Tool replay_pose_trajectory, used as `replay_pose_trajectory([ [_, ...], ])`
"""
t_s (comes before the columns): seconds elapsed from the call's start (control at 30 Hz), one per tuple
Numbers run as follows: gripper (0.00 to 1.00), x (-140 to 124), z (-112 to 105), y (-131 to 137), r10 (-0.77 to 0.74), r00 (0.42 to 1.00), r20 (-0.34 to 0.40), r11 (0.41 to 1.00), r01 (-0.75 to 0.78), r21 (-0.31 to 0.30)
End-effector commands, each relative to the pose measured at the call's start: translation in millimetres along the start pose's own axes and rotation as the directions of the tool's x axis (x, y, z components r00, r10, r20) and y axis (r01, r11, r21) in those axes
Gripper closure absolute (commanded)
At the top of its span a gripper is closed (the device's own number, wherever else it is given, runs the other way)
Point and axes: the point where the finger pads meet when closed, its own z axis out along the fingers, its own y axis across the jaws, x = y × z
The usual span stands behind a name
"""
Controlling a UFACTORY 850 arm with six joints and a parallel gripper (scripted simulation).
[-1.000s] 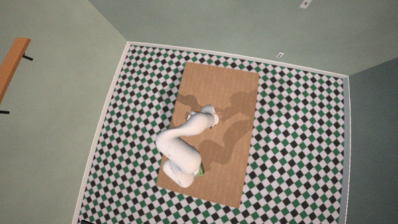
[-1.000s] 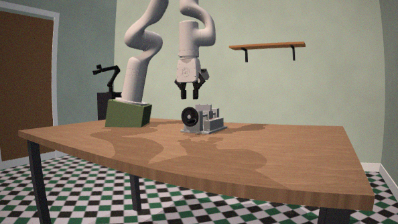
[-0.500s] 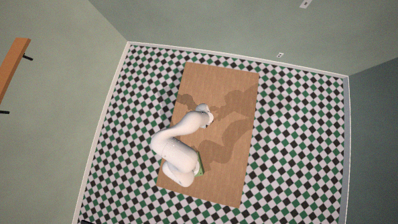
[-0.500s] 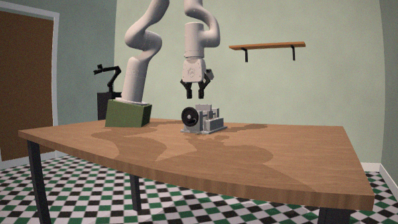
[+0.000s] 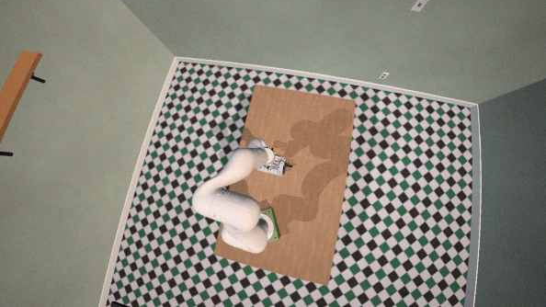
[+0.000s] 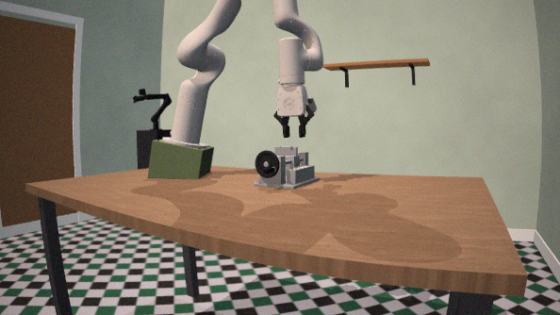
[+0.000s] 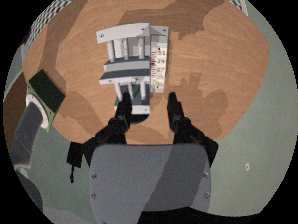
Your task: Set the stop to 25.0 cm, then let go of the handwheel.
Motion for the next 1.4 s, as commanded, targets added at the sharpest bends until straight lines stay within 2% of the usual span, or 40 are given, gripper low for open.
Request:
replay_pose_trajectory([
  [0.0, 0.43, 45, 1, 7, 0.003, 1.000, 0.020, 1.000, -0.003, 0.017],
  [0.07, 0.43, 45, 1, 7, 0.003, 1.000, 0.020, 1.000, -0.003, 0.017],
  [0.33, 0.43, 106, 2, 14, 0.003, 1.000, 0.020, 1.000, -0.003, 0.017],
  [0.57, 0.43, 141, 3, 18, 0.003, 1.000, 0.020, 1.000, -0.003, 0.017],
  [0.83, 0.43, 151, 3, 19, 0.003, 1.000, 0.020, 1.000, -0.003, 0.017],
  [1.37, 0.43, 151, 3, 19, 0.003, 1.000, 0.020, 1.000, -0.003, 0.017],
])
